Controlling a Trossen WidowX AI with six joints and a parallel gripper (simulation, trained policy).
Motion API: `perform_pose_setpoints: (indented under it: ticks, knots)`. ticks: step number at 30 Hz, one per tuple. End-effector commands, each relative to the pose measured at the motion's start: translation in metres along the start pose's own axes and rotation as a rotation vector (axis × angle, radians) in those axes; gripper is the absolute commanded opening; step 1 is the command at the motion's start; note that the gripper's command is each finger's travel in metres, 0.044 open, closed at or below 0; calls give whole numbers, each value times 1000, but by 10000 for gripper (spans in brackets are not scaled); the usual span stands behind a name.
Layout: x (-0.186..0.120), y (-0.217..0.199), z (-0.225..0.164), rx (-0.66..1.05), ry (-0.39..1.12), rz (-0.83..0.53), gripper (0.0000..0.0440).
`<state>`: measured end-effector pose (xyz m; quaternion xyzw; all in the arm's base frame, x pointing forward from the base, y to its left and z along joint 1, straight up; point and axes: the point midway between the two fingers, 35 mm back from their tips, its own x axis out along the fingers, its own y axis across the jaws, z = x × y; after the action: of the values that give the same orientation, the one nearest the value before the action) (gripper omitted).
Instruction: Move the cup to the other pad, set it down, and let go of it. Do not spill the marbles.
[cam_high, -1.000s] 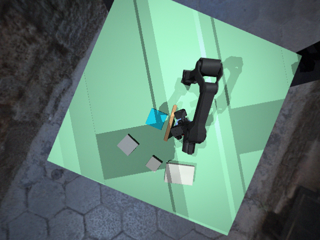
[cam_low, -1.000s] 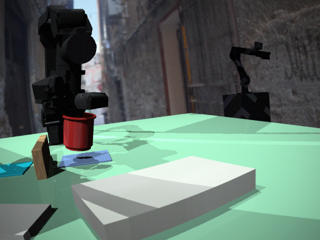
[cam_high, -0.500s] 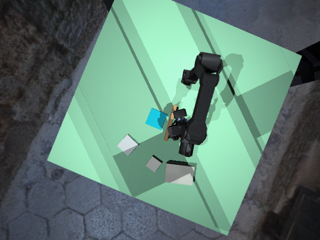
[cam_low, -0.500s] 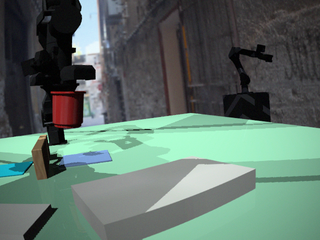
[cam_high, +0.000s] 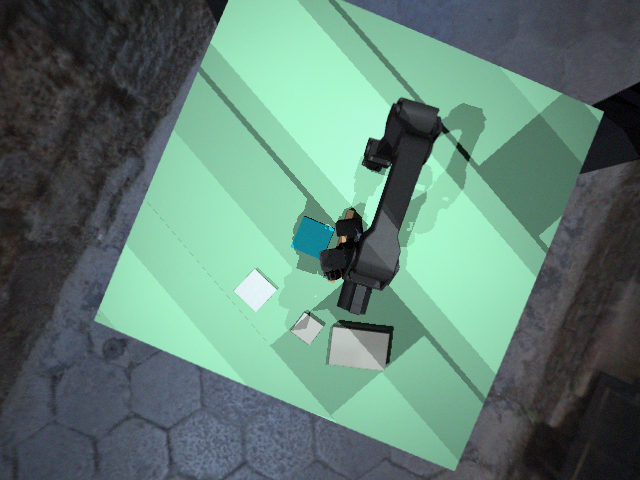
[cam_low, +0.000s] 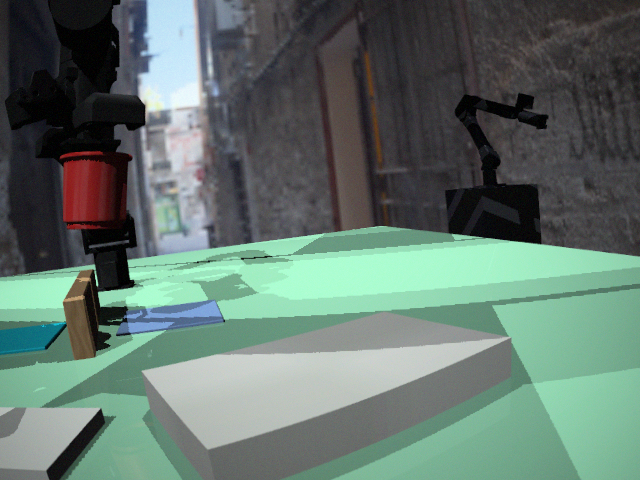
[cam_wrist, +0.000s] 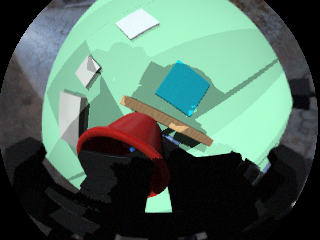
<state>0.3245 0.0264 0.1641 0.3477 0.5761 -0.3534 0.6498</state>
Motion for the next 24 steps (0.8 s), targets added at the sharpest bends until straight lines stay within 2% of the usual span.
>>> perform_pose_setpoints:
  ticks: [1,12,24]
  knots:
    - [-4,-1,18,35,-25,24,0]
    - [2,-13,60,119,-65,53,0]
    - [23,-31,91,192,-85,54,0]
